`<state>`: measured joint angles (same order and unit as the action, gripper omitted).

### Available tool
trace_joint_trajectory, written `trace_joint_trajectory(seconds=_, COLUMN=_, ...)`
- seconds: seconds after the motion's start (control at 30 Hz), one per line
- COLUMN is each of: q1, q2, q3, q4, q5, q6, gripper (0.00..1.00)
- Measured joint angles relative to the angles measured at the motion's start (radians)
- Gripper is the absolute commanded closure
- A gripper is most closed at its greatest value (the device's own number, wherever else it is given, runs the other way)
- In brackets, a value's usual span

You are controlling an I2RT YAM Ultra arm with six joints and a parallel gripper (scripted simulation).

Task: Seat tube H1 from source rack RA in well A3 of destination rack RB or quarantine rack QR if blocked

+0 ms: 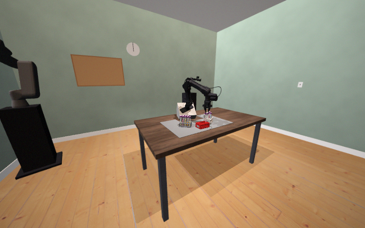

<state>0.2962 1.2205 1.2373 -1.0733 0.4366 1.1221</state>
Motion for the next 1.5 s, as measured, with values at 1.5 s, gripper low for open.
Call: trace_joint_trajectory(seconds=1.5, q1=-0.044, q2=-0.006, q3=-0.060, q4=0.074, q5=-0.022, q6=-0.045, gripper=1.00)
